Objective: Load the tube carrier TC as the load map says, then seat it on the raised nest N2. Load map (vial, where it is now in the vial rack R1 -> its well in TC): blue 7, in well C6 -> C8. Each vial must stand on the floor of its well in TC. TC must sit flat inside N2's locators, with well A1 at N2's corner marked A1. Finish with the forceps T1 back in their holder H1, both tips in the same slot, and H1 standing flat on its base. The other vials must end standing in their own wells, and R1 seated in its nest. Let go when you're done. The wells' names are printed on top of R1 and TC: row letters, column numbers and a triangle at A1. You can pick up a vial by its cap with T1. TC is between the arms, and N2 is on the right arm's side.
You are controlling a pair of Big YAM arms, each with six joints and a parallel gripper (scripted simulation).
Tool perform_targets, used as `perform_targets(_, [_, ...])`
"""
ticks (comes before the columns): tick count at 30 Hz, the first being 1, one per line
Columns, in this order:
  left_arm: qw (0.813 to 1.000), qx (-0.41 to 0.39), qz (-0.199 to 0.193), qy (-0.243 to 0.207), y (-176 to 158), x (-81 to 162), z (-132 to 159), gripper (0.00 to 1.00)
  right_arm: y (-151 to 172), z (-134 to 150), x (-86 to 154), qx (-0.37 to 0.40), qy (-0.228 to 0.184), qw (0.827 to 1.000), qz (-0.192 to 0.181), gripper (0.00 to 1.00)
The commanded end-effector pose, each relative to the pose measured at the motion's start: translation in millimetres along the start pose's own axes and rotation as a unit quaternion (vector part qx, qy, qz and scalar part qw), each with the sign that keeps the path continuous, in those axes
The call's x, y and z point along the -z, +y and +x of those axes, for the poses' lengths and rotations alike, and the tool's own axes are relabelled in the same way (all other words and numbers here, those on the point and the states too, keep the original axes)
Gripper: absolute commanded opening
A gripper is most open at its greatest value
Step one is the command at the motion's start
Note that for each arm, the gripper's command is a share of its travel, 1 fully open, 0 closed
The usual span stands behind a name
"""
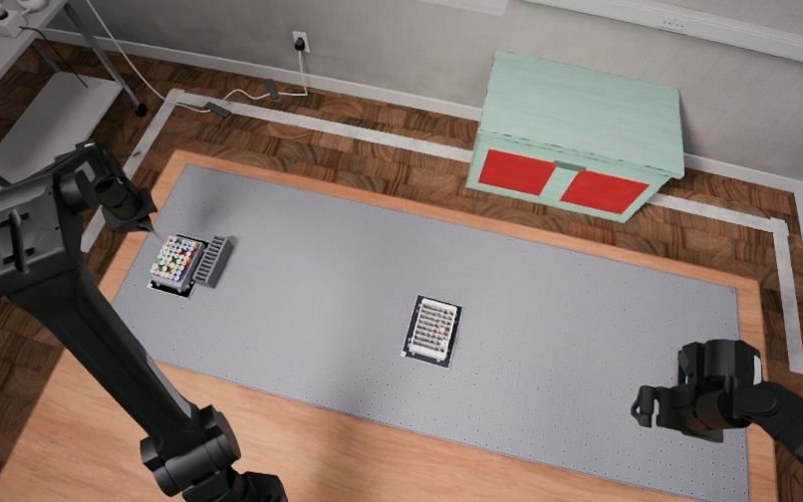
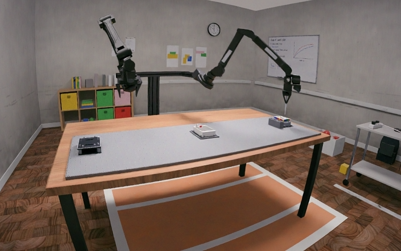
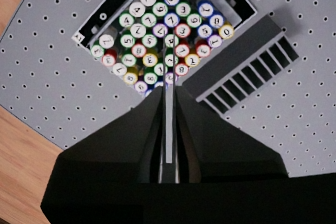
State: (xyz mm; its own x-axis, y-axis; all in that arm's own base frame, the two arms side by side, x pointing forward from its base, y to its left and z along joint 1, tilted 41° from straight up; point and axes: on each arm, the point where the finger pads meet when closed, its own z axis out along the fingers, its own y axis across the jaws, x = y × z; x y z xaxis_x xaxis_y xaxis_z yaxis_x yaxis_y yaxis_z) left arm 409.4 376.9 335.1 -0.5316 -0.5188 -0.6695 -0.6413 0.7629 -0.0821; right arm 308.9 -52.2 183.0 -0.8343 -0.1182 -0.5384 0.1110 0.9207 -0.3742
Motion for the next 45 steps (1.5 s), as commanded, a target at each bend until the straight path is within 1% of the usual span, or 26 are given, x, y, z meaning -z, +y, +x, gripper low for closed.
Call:
perform_targets(1, [1.0, -0.001, 0.005, 0.005, -8.7, -12.9, 2.5, 0.07, -2.6, -10.2, 5.2, -0.007, -0.011, 1.0, 0.0, 1.0])
perform_targets(45, [1.0, -0.002, 0.005, -0.001, -10.3, -9.9, 1.4, 0.07, -2.6, -10.2, 5.2, -0.007, -0.011, 1.0, 0.0, 1.0])
